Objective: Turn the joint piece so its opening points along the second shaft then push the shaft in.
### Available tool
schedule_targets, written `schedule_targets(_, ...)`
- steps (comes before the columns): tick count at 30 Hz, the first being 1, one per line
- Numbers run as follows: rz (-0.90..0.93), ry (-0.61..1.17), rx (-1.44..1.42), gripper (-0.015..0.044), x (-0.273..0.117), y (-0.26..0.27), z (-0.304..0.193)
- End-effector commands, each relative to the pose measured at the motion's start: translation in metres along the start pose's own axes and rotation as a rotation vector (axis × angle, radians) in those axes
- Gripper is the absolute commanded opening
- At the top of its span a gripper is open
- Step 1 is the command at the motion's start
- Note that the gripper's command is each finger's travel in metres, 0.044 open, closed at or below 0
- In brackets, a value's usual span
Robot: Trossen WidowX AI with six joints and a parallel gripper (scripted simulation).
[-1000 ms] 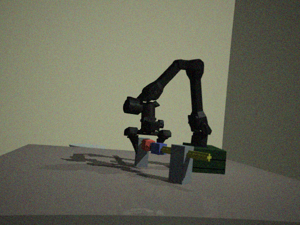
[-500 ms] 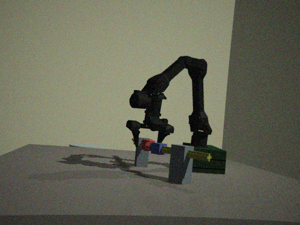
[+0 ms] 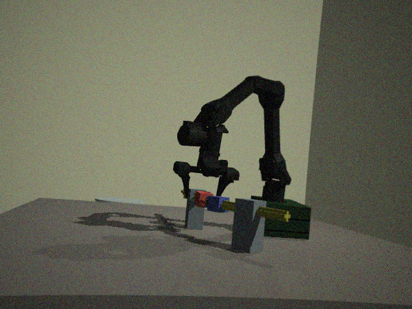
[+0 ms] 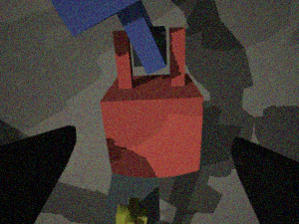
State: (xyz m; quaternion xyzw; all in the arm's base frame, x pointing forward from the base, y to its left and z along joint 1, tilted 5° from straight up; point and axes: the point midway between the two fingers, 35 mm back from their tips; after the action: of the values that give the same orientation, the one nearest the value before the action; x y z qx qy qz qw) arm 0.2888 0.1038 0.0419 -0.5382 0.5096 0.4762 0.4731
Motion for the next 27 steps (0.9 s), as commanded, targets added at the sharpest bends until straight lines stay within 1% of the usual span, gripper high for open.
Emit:
schedule_targets(1,-0.003,-0.022,0.126,0.0440,-0.012,-0.003,-0.001)
schedule_targets(27,0.065,-0.110,1.013,0.0440,-0.081,-0.007,-0.018)
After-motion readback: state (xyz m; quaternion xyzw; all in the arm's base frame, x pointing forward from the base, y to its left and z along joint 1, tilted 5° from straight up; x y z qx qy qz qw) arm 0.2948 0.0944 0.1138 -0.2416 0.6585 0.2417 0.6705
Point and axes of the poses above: the point midway between the two fingers, 35 mm back from their tips, its own x axis out along the fingers, its own y axis across the jaws, z = x × y, and after that the axes turned 5 degrees about -x, right-handed
